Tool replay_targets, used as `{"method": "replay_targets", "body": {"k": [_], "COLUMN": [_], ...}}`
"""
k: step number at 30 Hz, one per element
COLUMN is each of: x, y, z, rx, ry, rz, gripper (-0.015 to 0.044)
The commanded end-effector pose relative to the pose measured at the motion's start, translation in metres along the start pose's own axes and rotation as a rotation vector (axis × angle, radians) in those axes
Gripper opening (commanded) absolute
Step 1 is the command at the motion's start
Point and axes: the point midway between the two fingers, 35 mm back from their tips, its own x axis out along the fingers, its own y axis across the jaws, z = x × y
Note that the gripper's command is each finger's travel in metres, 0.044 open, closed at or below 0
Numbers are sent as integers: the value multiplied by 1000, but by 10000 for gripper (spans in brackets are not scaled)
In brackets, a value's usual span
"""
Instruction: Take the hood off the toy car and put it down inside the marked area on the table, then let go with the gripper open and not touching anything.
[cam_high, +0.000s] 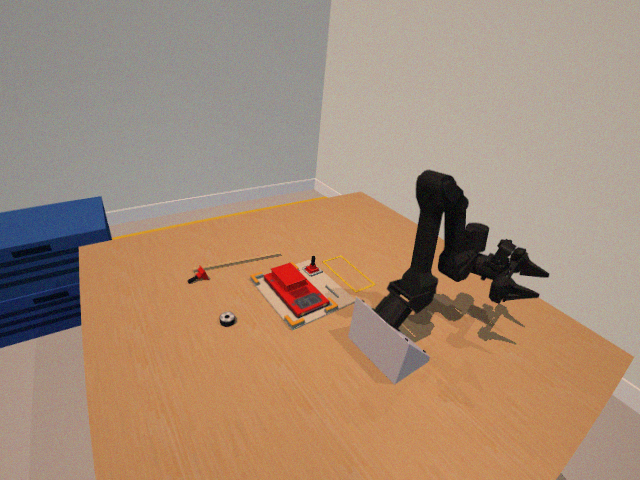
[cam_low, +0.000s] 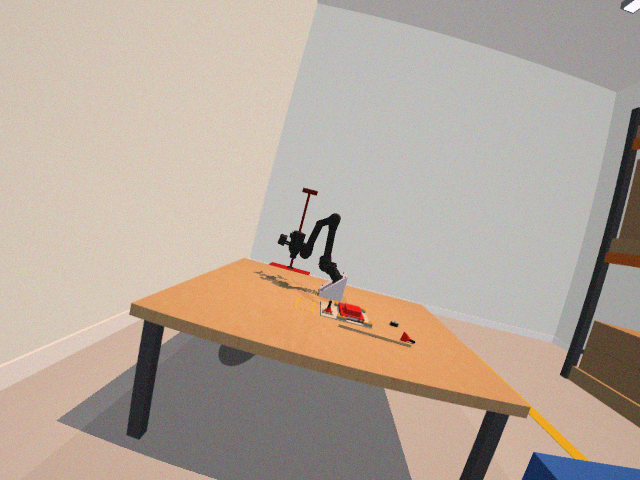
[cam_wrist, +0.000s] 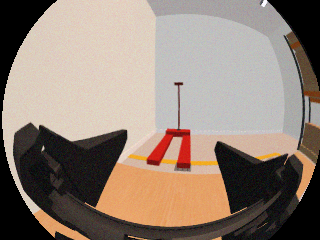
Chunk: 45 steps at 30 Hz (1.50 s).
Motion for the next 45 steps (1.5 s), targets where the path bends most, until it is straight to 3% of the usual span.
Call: {"method": "replay_targets", "body": {"k": [1,11,21,33,45], "x": [0,-24,-81,-187,-318], "y": [1,49,101,138,141], "z": [-1,-49,-100,-144,-154], "rx": [-1,-100,-247,-353,-489], "ry": [2,203,441,739,1007], "rz": [2,166,438,747,1088], "gripper": [440,440,440,440,440]}}
